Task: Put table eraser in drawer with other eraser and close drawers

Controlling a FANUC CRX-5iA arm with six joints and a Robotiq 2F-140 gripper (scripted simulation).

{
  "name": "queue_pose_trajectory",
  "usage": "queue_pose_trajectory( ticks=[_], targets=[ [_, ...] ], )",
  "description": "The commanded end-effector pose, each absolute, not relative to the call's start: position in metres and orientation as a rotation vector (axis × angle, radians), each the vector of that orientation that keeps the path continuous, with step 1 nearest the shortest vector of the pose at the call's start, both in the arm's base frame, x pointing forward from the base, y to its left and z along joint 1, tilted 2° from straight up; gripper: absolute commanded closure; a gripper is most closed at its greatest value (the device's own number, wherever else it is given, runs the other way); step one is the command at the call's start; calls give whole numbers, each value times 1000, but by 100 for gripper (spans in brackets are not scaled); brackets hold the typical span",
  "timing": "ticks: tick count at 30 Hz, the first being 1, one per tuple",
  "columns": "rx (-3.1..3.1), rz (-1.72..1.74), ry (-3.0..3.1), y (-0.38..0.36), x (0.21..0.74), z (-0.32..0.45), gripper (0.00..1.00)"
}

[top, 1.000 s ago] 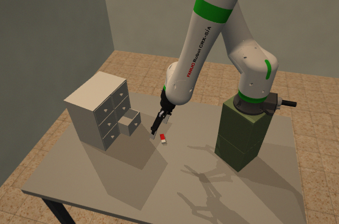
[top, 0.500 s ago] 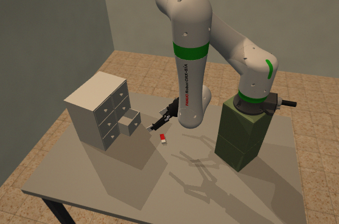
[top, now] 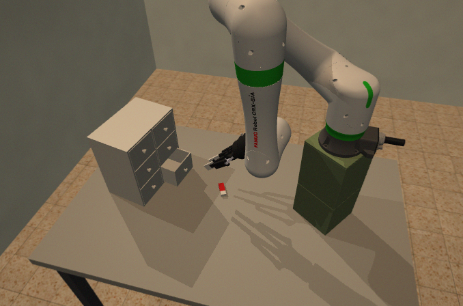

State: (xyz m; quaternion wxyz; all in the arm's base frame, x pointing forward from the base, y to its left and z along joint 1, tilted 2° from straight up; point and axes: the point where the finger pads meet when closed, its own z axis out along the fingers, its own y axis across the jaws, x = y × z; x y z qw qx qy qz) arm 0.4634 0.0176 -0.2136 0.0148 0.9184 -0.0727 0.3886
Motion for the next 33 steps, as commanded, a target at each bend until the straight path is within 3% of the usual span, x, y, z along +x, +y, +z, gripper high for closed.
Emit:
queue_pose_trajectory(
  ticks=[1, 16, 33],
  targets=[
    [2858, 1209, -226, 17, 463, -214, 100],
    [2858, 1209, -226, 17, 468, -219, 100],
    [2858, 1209, -226, 12, 511, -274, 100]
  ],
)
